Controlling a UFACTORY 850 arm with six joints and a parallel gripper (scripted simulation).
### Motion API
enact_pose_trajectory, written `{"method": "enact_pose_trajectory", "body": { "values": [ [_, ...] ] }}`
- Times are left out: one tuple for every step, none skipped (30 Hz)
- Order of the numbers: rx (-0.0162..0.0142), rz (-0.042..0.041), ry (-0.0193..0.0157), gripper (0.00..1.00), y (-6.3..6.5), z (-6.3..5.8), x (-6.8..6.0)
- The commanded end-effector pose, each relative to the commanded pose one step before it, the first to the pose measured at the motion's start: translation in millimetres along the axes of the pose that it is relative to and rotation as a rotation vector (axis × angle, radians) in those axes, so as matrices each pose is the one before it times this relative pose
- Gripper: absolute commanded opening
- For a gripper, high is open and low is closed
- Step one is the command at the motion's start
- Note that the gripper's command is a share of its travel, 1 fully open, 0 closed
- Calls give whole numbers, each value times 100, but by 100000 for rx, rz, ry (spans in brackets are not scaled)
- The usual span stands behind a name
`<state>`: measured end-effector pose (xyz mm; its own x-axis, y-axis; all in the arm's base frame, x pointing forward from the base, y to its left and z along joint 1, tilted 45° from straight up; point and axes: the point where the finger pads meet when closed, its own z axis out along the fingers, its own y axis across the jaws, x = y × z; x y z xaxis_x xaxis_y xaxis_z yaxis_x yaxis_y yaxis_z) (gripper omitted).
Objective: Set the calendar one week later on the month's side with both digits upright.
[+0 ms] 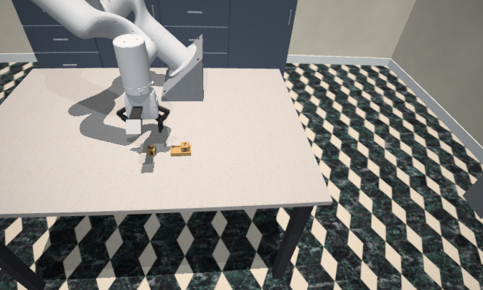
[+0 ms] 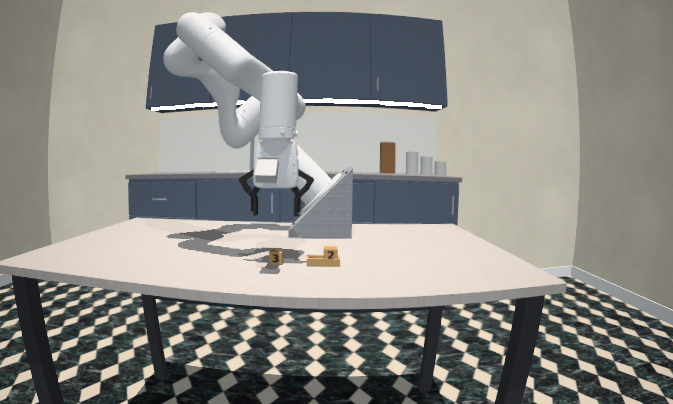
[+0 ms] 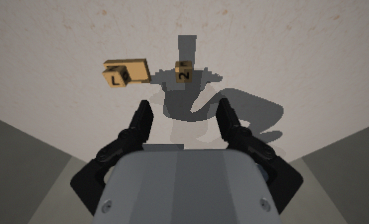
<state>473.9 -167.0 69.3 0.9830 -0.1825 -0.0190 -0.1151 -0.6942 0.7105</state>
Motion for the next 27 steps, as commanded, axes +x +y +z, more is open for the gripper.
{"method": "enact_pose_trajectory", "body": {
  "values": [
    [34, 59, 148, 100, -2, -82, 68],
    [0, 0, 0, 100, 0, 0, 0],
    [0, 0, 0, 100, 0, 0, 0],
    [0, 0, 0, 100, 0, 0, 0],
    [0, 0, 0, 100, 0, 0, 0],
    [0, 0, 0, 100, 0, 0, 0],
    [0, 0, 0, 100, 0, 0, 0],
    [0, 0, 0, 100, 0, 0, 0],
    [0, 0, 0, 100, 0, 0, 0],
    [0, 0, 0, 100, 0, 0, 0],
    [0, 0, 0, 100, 0, 0, 0],
    [0, 0, 0, 100, 0, 0, 0],
    [0, 0, 0, 100, 0, 0, 0],
    [0, 35, 0, 100, 0, 0, 0],
    [0, 232, 0, 100, 0, 2, 0],
    [0, 595, 0, 100, 0, 4, 0],
    [0, 1089, 0, 100, 0, 8, 0],
    [0, 1684, -1, 100, 1, 12, 0],
    [0, 2351, -1, 100, 1, 17, 0],
    [0, 3063, -1, 100, 1, 22, 1],
    [0, 3796, -1, 100, 1, 28, 1],
    [0, 4526, -1, 100, 2, 33, 1],
    [0, 5235, -2, 100, 2, 38, 1],
    [0, 0, 0, 100, 0, 0, 0],
    [0, 0, 0, 100, 0, 0, 0],
    [0, 5903, -2, 100, 2, 43, 1],
    [0, 5191, -2, 100, 2, 38, 1]
  ]
}}
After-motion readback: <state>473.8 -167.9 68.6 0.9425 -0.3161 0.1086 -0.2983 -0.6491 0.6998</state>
